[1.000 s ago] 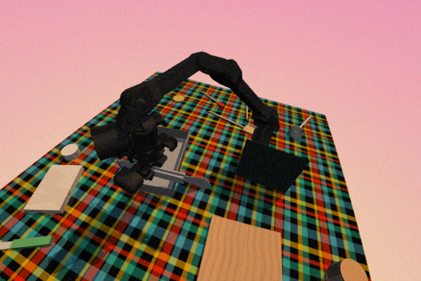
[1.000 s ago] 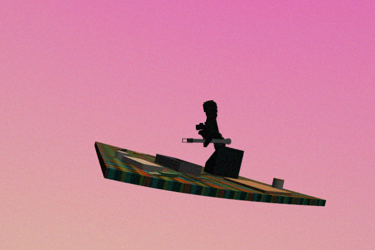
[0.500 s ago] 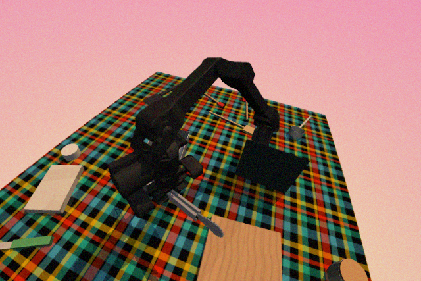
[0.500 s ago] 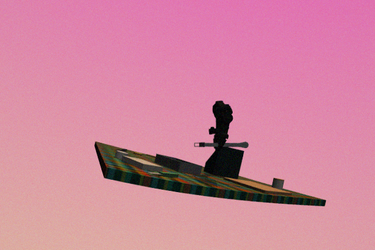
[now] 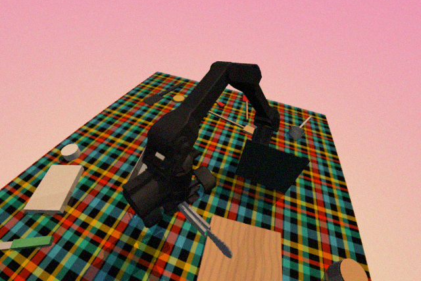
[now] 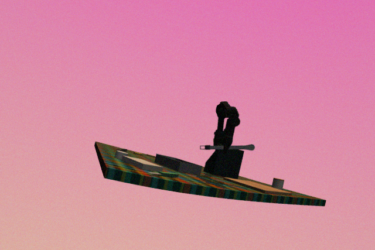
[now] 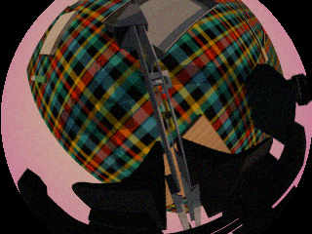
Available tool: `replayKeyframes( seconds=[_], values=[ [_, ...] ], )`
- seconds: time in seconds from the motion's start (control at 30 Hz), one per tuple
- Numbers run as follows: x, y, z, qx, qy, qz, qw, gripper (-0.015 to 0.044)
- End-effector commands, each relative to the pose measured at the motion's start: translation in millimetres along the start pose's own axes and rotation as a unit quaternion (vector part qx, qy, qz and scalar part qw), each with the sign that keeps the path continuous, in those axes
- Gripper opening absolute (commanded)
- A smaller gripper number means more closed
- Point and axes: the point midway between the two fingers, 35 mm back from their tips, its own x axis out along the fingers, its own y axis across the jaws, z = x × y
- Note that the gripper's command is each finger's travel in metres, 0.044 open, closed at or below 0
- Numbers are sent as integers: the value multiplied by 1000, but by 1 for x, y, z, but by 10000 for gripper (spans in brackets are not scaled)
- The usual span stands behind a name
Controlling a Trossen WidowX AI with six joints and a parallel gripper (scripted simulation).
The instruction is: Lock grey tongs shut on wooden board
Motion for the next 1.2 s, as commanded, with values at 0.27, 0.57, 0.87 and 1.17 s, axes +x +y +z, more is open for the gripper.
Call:
replayKeyframes(
  seconds=[0.27, 0.57, 0.87, 1.17],
  values=[
    [-3, -9, -19, -206, 3, 2, 978, -150],
    [-5, -15, -32, -370, 4, 5, 929, -150],
    [-7, -22, -46, -522, 3, 7, 853, -150],
    [-9, -30, -58, -660, 2, 9, 752, -150]
  ],
)
